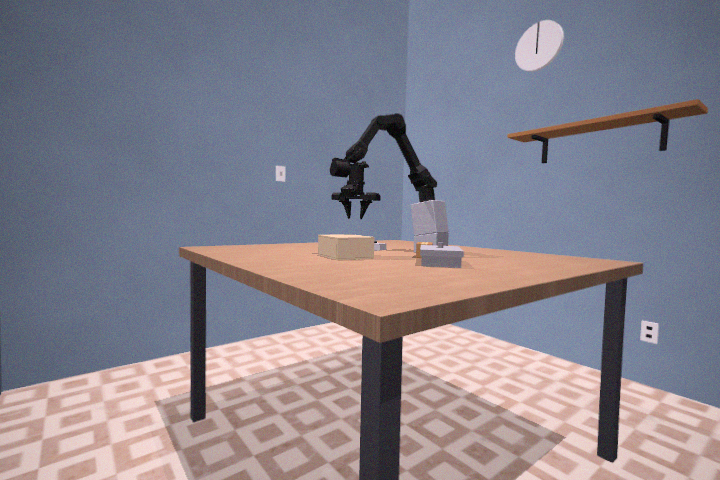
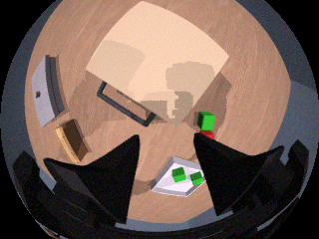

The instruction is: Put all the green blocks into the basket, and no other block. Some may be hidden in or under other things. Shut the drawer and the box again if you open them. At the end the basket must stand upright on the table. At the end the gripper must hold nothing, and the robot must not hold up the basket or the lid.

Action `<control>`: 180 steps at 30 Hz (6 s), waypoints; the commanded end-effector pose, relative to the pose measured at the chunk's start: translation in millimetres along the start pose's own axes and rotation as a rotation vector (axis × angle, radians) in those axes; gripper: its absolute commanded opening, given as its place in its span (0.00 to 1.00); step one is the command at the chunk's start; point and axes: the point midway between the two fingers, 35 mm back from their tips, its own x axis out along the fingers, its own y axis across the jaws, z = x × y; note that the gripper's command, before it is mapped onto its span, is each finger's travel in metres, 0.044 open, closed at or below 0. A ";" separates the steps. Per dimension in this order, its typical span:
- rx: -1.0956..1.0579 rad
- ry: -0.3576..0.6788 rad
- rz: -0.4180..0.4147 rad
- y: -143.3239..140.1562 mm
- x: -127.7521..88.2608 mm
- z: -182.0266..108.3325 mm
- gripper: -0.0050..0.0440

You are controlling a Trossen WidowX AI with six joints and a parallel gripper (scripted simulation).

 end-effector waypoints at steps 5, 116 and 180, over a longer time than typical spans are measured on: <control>0.052 0.010 0.007 -73.0 4.4 -24.8 0.60; 0.052 0.010 0.007 -97.8 8.8 -35.0 0.10; 2.829 0.013 -0.012 -16.1 35.1 -248.1 0.10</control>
